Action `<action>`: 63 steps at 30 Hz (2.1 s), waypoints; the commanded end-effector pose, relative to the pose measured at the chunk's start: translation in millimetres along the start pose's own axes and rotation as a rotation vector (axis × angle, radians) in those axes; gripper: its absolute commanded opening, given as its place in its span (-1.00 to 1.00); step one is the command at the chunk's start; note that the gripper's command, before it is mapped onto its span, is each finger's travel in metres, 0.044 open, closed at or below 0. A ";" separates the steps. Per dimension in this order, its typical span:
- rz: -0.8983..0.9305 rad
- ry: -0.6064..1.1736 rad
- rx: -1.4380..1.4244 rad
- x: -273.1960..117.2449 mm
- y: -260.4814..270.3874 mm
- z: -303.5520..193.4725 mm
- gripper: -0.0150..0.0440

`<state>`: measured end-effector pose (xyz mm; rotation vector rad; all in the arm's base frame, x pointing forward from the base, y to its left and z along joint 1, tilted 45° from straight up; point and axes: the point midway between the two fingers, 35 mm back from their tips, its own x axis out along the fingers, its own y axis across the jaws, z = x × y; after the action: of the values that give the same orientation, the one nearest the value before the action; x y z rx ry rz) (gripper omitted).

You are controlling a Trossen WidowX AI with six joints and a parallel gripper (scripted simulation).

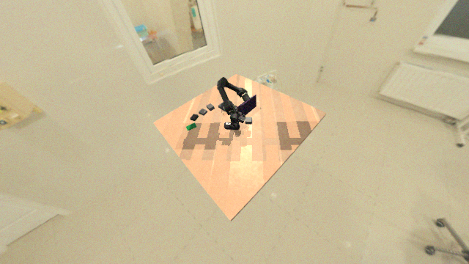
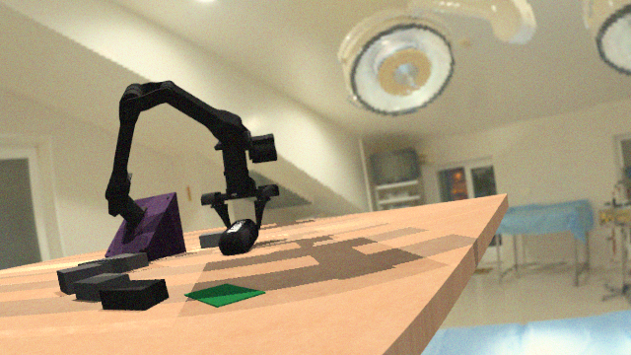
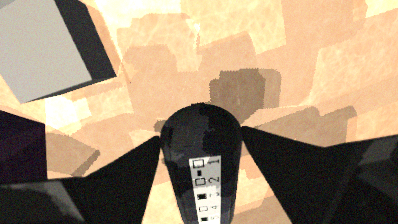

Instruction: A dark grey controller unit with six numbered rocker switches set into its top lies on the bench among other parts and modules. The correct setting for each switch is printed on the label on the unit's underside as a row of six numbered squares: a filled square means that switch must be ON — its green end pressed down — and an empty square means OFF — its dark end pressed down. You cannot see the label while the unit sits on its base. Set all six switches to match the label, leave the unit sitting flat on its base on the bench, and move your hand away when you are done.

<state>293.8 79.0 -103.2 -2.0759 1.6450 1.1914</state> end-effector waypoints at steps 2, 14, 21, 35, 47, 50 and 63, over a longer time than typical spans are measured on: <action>-0.019 -0.004 0.015 -10.5 -3.7 -4.4 0.65; -0.019 -0.004 0.015 -17.8 -3.6 -7.9 0.65; -0.019 -0.004 0.015 -19.0 0.0 -8.6 0.65; -0.019 -0.004 0.015 -26.2 1.1 -12.8 0.65; -0.019 -0.004 0.015 -35.3 1.3 -18.7 0.65; -0.019 -0.004 0.015 -37.3 1.4 -20.1 0.65; -0.019 -0.004 0.015 -45.5 1.6 -26.8 0.65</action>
<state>297.7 90.7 -62.1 -2.0753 1.6403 1.1959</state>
